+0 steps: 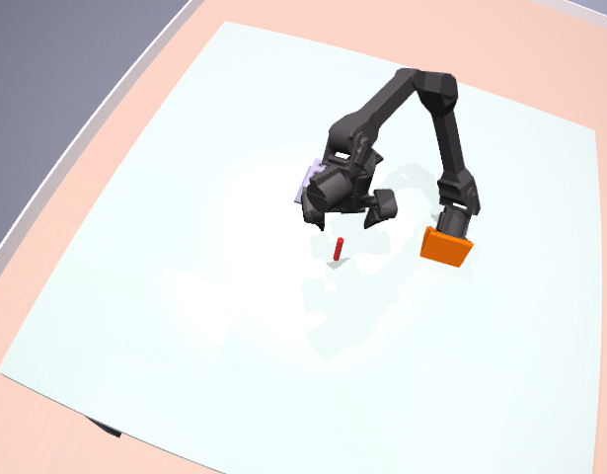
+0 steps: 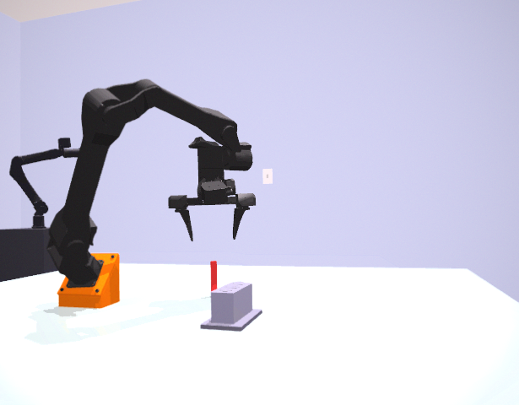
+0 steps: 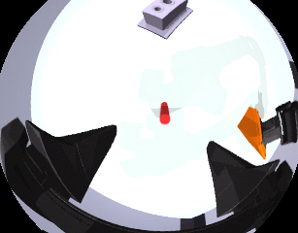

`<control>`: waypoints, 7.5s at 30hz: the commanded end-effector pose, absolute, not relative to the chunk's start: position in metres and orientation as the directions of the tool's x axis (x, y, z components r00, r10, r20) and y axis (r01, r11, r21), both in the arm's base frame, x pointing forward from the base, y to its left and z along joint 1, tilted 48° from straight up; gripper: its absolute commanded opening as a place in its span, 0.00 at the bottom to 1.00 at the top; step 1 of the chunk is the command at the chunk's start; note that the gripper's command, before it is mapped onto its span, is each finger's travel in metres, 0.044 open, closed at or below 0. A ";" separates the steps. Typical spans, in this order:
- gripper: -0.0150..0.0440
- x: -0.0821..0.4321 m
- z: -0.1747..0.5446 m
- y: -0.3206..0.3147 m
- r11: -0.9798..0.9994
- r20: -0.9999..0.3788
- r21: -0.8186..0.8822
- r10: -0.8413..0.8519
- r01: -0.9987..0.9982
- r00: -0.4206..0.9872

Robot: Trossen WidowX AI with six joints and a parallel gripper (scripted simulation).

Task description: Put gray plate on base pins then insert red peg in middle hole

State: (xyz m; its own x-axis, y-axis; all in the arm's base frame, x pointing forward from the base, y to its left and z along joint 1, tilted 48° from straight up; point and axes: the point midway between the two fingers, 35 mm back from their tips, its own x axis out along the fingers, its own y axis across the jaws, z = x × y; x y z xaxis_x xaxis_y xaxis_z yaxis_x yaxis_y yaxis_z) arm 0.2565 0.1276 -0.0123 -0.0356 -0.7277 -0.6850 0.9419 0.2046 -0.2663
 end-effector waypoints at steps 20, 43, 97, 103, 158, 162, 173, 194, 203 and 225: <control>1.00 0.255 -0.044 0.092 0.198 -0.676 -0.278 -0.736 0.940 -0.045; 1.00 0.253 -0.068 0.065 0.197 -0.674 -0.278 -0.737 0.940 -0.045; 0.25 0.261 -0.039 0.102 0.199 -0.678 -0.278 -0.734 0.940 -0.045; 0.25 0.263 -0.026 0.116 0.199 -0.678 -0.278 -0.734 0.940 -0.045; 0.25 0.329 0.063 0.044 0.219 -0.691 -0.279 -0.722 0.935 -0.037; 0.25 0.332 0.072 0.036 0.216 -0.689 -0.278 -0.724 0.936 -0.037; 0.25 0.339 0.096 0.011 0.206 -0.679 -0.278 -0.733 0.938 -0.040; 0.25 0.343 0.114 -0.008 0.195 -0.670 -0.279 -0.741 0.940 -0.045; 0.25 0.343 0.114 -0.008 0.195 -0.670 -0.279 -0.741 0.940 -0.045; 0.25 0.343 0.114 -0.008 0.195 -0.670 -0.279 -0.741 0.940 -0.045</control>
